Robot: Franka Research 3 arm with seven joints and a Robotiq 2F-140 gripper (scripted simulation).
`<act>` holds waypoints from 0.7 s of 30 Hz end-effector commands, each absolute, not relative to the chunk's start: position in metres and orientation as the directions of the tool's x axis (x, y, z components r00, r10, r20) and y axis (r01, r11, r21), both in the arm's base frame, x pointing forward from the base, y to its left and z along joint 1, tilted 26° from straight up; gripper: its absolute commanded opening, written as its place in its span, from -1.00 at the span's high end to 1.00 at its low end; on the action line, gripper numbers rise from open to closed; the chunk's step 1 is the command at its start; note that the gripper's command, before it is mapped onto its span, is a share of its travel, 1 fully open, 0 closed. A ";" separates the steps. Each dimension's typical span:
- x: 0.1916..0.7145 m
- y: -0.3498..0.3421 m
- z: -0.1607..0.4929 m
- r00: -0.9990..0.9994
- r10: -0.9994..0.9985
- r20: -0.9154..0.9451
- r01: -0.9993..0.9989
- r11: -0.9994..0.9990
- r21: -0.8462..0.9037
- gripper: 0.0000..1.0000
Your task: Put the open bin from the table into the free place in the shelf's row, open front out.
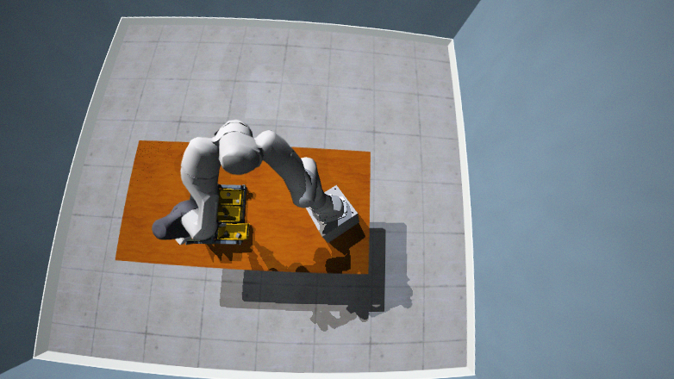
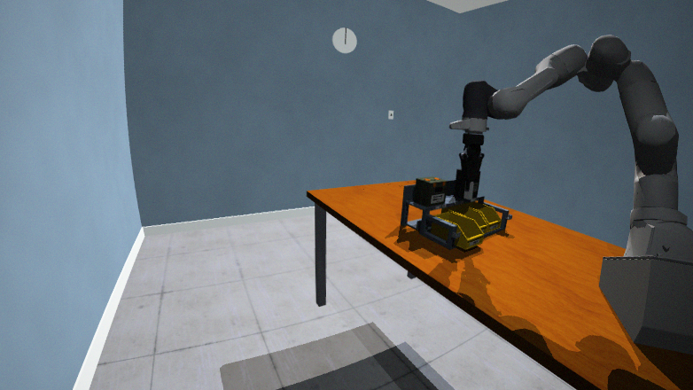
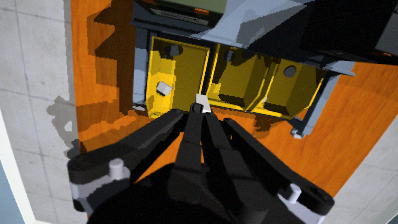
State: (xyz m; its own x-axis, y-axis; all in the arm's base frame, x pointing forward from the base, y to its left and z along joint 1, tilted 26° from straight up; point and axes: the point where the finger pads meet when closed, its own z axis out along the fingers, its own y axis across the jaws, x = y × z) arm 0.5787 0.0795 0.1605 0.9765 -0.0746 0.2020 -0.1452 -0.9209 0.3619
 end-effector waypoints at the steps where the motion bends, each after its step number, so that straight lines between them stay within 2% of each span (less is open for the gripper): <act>1: 0.579 0.081 0.162 0.977 -0.073 0.201 -0.143 -0.921 0.361 1.00; 3: 0.577 0.081 0.161 0.980 -0.053 0.194 -0.122 -0.923 0.366 1.00; 6: 0.566 0.087 0.151 0.984 0.125 0.126 0.065 -0.915 0.399 1.00; 21: 0.545 0.096 0.135 0.910 0.415 -0.003 0.377 -0.823 0.424 1.00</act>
